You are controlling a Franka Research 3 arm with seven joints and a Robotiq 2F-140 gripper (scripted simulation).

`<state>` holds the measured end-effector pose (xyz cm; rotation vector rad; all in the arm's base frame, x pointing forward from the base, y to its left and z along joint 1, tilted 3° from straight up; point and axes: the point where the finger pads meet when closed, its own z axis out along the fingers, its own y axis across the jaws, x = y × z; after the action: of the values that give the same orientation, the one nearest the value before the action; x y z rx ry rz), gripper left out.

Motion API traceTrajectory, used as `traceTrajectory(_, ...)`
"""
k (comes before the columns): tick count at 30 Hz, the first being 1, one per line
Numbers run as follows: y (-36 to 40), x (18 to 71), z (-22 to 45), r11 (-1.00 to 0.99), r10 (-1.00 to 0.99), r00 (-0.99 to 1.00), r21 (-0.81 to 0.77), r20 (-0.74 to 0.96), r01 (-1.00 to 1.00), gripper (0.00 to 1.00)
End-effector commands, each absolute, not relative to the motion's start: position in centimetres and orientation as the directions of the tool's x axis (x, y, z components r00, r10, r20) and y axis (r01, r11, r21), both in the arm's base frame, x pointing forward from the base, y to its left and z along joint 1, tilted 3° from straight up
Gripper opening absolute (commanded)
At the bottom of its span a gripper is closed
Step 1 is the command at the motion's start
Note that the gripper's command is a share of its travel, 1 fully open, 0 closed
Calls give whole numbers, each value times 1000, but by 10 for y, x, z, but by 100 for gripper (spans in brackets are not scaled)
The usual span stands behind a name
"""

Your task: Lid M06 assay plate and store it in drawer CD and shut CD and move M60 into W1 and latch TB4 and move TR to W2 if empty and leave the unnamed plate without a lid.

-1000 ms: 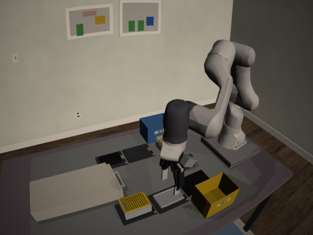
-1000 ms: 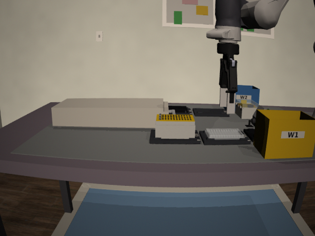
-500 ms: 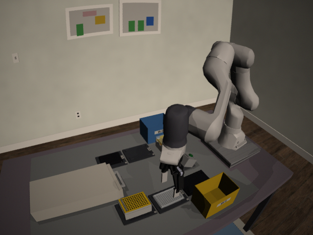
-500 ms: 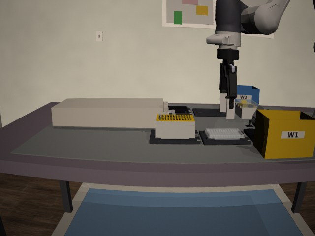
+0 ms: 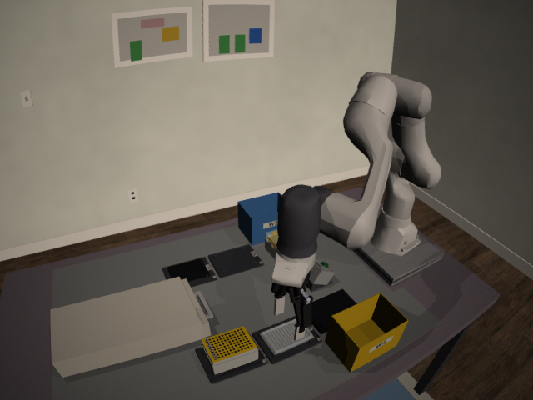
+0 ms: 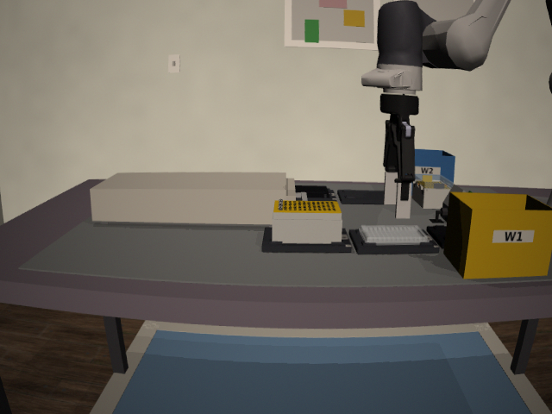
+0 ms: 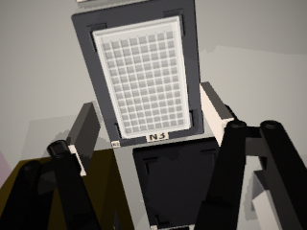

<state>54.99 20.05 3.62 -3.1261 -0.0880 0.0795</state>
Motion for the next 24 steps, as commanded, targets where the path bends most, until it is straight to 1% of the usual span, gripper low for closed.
traceTrajectory(1, 201, 550, 30, -999, 50, 998, -14, -46, 49, 66)
traceTrajectory(24, 201, 549, 5, -999, 50, 998, -14, -46, 49, 66)
